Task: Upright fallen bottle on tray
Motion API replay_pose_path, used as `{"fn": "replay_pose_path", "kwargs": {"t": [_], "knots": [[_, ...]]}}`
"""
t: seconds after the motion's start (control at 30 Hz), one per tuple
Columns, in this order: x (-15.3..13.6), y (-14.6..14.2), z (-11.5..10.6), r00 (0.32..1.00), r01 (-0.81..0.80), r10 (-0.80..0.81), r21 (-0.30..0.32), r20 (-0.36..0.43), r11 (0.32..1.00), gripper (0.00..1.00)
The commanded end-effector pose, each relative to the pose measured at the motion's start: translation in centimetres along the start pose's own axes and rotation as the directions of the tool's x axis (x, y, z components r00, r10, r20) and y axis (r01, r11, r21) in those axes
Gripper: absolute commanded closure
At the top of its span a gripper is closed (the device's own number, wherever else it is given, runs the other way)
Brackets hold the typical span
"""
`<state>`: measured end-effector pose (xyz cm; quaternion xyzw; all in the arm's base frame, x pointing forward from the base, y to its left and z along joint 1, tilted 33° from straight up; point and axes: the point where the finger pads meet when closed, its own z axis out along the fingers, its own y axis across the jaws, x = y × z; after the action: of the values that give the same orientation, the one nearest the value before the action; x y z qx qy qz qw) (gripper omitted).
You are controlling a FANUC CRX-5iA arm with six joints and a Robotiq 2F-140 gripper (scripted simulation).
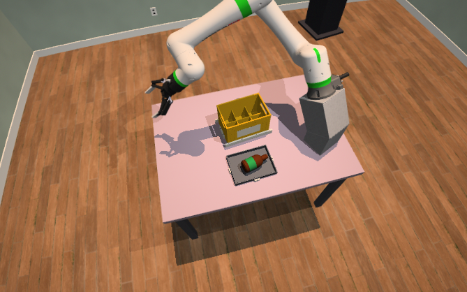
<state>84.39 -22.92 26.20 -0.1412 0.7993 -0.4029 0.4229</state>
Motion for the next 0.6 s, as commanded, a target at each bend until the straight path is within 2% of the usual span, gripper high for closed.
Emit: {"fn": "replay_pose_path", "kwargs": {"t": [0.0,0.2,0.27,0.3,0.37,0.57], "knots": [[-1.9,5.5,-1.3,0.992,-0.118,0.117,-0.007,-0.051,0.993,0.0],[-3.2,11.8,-3.5,0.966,-0.232,0.227,-0.031,-0.123,0.972,0.0],[-3.2,11.8,-3.5,0.966,-0.232,0.227,-0.031,-0.123,0.972,0.0],[-3.3,12.7,-3.9,0.961,-0.247,0.24,-0.033,-0.133,0.968,0.0],[-3.9,16.4,-5.7,0.939,-0.306,0.295,-0.04,-0.179,0.951,0.0],[-4.4,22.2,-9.0,0.895,-0.389,0.367,-0.039,-0.255,0.92,0.0]]}}
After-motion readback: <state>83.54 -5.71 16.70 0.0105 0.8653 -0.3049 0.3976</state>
